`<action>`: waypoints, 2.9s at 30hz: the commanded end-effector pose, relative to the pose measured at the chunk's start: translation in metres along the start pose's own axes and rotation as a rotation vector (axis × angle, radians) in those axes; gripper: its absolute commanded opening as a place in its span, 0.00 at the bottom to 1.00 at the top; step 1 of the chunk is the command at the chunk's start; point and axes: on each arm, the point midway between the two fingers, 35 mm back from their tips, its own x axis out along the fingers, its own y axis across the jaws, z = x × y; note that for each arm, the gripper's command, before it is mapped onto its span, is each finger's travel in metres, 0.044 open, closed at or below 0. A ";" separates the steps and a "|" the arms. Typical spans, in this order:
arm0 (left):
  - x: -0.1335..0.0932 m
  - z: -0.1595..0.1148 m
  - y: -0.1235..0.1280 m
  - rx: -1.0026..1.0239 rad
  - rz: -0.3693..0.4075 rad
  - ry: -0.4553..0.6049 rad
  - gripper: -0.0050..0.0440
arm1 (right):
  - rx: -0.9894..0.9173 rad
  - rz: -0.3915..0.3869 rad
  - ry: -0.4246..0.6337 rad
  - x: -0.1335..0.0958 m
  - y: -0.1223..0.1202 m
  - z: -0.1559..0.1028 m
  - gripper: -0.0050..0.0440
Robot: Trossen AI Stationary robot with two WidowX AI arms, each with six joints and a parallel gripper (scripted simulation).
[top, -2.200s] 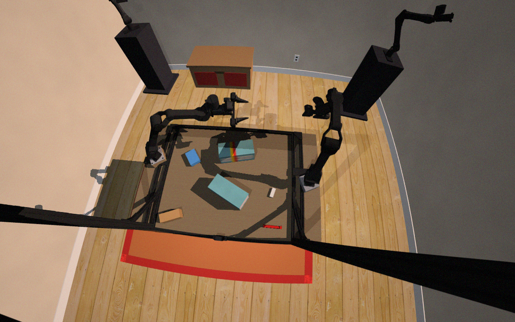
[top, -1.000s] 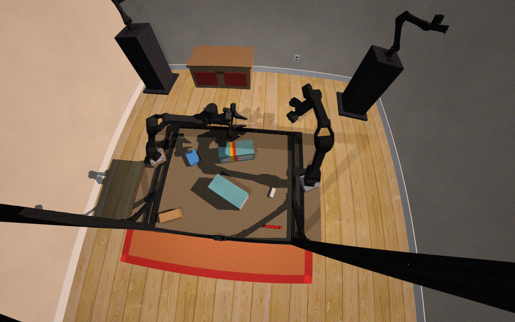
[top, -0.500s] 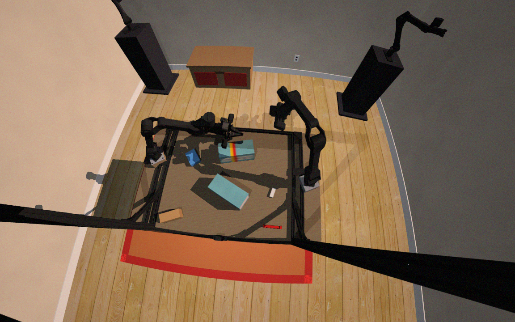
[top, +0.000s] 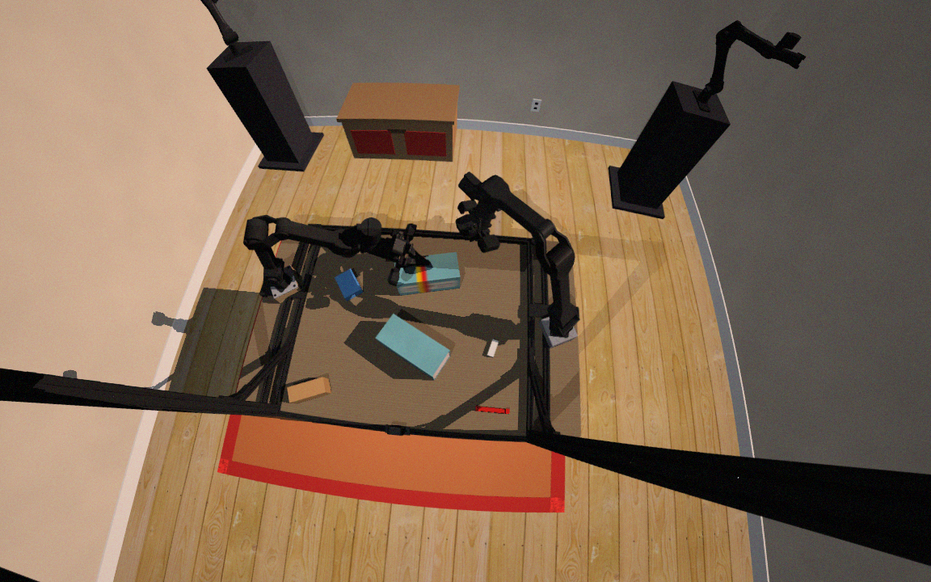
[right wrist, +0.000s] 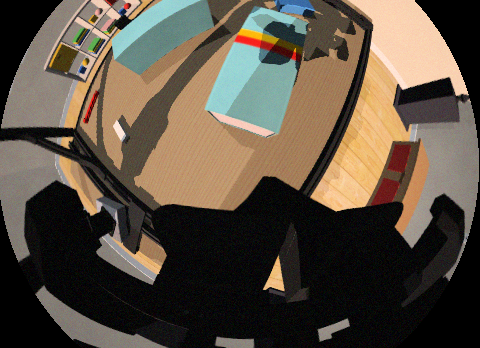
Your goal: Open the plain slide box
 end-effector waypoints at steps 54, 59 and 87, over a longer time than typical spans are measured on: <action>-0.095 -0.076 -0.191 -0.084 -0.329 0.233 0.10 | -2.120 0.275 0.129 0.105 0.279 0.258 0.10; -0.096 -0.077 -0.192 -0.084 -0.331 0.234 0.10 | -2.129 0.275 0.127 0.105 0.281 0.258 0.10; -0.069 -0.177 -0.213 -0.084 -0.331 0.234 0.10 | -2.117 0.262 0.116 0.099 0.281 0.258 0.10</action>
